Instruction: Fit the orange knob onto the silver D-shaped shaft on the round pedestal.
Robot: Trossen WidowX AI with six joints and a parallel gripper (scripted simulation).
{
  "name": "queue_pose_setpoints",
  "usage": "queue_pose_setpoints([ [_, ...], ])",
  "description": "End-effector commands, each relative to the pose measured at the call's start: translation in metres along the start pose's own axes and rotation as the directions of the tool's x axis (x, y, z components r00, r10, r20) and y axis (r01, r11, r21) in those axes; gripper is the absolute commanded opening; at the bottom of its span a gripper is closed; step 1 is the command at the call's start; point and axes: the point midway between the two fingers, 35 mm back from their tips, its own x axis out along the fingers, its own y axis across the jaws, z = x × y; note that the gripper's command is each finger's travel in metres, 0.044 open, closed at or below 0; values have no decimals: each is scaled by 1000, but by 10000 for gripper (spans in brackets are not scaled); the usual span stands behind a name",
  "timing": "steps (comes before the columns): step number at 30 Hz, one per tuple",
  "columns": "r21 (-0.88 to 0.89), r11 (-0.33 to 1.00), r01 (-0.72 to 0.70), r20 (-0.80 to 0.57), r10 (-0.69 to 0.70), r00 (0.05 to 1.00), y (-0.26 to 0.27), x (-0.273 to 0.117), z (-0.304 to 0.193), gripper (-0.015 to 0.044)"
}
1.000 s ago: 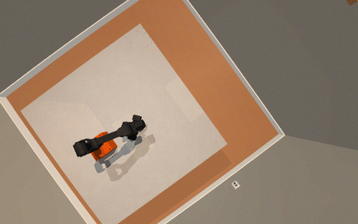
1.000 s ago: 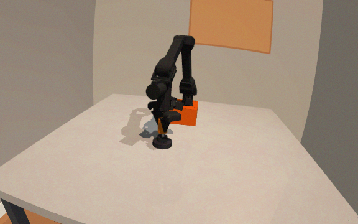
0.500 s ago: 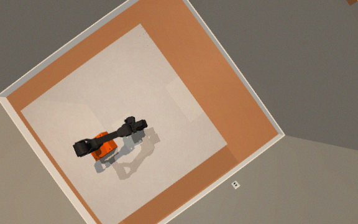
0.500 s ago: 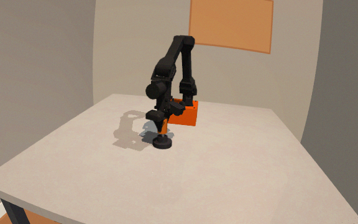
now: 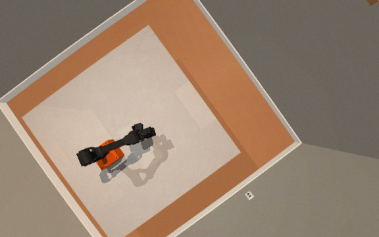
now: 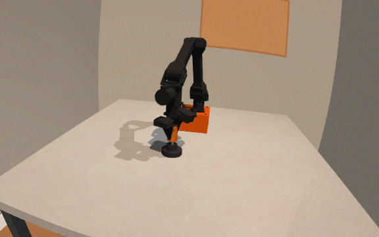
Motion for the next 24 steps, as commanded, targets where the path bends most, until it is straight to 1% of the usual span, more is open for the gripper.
queue_pose_setpoints([
  [1,3,1000,0,2,0,1000,0,1,0,0],
  [15,12,1000,0,2,0,1000,-2,-4,0,0],
  [17,57,998,0,2,0,1000,-2,-4,0,0],
  [21,201,980,0,2,-1,1000,-5,-4,0,0],
  [24,211,977,0,2,-1,1000,-6,-3,0,0],
])
